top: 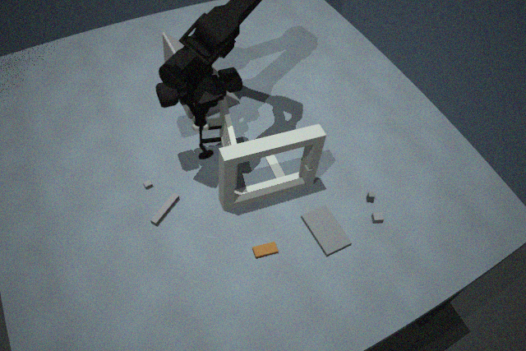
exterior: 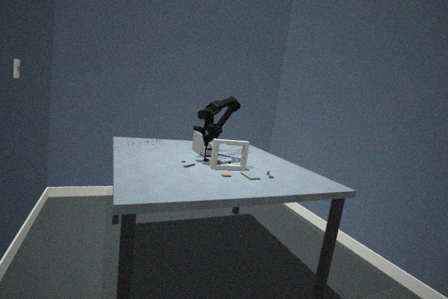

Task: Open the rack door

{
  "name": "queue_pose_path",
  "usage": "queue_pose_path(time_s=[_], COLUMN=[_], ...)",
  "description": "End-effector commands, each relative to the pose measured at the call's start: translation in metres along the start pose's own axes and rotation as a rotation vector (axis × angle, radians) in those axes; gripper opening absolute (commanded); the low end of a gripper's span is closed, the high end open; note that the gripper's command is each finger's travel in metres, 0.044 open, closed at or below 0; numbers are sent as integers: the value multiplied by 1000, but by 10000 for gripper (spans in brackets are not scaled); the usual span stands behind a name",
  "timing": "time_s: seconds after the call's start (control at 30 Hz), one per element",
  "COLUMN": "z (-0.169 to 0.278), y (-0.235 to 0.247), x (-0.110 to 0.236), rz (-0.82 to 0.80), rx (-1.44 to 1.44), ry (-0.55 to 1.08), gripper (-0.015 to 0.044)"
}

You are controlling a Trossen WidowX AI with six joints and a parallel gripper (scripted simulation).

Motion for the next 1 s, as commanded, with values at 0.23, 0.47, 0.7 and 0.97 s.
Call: queue_pose_path(time_s=[0.23, 0.47, 0.7, 0.97], z=[0, 0, 0, 0], y=[-25, -25, -25, -25], x=[0, 0, 0, 0], rz=[2, 2, 2, 2], rx=[166, 166, 166, 166], ry=[4, 4, 4, 4], gripper=[18, 18, 45, 255])
Point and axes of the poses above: the point midway between the two fingers, 35 mm back from their tips, its own x axis back along the fingers, its own y axis across the jaws, z = x × y, the point moved 1 cm from there along x, back along the fingers, and after that the axes turned 12 degrees about x, right-handed, at the moved point
